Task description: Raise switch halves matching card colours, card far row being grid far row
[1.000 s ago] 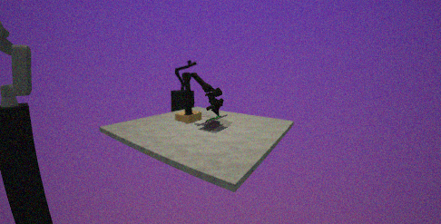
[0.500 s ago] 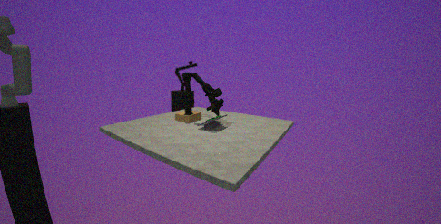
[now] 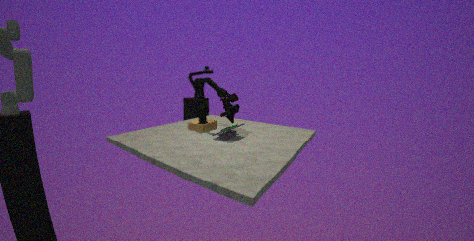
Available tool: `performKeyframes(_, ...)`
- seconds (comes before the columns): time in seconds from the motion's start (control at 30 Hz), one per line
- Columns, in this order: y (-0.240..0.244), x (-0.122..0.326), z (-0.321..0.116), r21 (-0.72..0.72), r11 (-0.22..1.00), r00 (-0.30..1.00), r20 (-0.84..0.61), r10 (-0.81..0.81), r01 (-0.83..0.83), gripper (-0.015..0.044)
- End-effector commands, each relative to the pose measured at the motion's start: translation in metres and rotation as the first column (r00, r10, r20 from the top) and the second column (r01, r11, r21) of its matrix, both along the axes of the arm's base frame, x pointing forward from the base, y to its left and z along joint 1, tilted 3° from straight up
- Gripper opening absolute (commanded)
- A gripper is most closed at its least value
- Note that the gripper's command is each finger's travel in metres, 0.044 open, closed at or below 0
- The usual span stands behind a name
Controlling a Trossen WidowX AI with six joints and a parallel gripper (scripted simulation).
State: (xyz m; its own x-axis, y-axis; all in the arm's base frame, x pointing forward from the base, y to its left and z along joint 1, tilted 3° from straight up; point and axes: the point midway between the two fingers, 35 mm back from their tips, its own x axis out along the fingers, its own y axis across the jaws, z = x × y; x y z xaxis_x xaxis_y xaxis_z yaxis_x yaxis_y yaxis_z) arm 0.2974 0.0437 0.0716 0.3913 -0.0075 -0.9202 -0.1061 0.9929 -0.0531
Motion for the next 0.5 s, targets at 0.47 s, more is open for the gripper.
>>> performKeyframes(0.47, -0.025, -0.002, 0.033, 0.002, 1.0, 0.999, 0.033, 0.0, 0.0, 0.0)
